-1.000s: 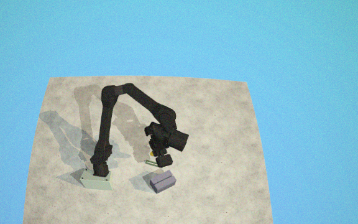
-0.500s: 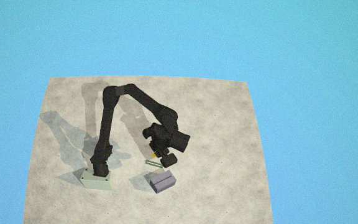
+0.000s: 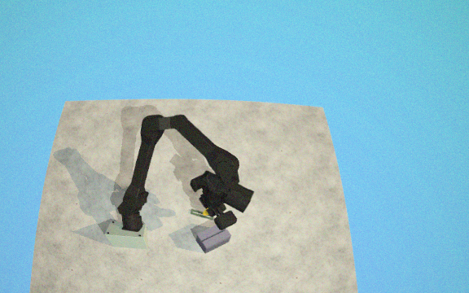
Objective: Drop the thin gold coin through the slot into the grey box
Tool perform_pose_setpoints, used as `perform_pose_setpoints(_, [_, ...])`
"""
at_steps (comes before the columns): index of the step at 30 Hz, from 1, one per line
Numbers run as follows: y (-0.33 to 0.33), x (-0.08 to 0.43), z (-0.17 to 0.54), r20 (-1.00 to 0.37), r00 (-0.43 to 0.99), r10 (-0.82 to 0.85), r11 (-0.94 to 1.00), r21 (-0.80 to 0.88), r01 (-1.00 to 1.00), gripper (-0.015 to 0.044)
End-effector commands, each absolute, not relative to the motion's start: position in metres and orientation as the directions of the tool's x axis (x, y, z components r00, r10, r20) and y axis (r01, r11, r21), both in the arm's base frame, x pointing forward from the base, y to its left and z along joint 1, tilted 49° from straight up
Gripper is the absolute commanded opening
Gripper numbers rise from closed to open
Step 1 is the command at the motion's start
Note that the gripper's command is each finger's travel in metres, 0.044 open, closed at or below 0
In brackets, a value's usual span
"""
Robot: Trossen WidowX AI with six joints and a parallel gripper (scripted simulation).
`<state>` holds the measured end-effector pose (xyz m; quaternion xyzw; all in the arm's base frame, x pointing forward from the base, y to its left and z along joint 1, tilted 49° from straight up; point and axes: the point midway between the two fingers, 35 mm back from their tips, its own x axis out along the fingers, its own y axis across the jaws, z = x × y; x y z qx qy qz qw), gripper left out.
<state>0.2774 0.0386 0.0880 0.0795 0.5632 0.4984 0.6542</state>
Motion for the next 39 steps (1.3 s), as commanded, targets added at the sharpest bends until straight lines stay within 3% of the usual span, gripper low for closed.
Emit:
perform_pose_setpoints(1, [0.031, 0.282, 0.081, -0.663, -0.125, 0.738, 0.495, 0.658, -0.568, 0.0])
perform_pose_setpoints(39, [-0.004, 0.292, 0.035, -0.656, -0.131, 0.743, 0.489, 0.667, -0.562, 0.0])
